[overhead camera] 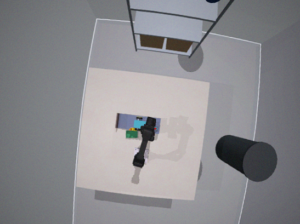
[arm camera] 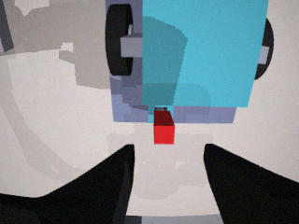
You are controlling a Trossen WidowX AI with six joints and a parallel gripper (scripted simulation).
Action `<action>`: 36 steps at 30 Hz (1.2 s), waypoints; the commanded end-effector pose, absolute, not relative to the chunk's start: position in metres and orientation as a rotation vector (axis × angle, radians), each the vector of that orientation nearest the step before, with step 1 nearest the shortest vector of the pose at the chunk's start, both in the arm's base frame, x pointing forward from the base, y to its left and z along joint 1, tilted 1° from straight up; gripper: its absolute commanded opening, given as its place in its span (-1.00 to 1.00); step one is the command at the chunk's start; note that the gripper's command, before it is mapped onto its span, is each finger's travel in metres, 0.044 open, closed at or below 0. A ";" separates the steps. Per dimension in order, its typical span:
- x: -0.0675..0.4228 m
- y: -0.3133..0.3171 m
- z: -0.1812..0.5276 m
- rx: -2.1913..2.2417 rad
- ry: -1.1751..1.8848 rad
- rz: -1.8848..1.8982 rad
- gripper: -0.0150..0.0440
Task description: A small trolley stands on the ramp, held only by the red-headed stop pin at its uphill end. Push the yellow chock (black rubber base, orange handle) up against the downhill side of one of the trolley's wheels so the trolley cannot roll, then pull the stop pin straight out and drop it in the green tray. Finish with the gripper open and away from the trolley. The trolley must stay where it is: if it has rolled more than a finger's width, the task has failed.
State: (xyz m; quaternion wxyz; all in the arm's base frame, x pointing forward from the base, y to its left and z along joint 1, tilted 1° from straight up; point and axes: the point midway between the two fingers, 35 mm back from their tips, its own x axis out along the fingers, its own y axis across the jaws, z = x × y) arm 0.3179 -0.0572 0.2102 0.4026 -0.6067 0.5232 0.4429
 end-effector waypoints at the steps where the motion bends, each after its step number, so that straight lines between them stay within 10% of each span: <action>1: 0.317 -0.060 0.211 -1.521 1.335 1.101 0.15; 36: 0.320 -0.073 0.165 -1.522 1.336 1.100 0.15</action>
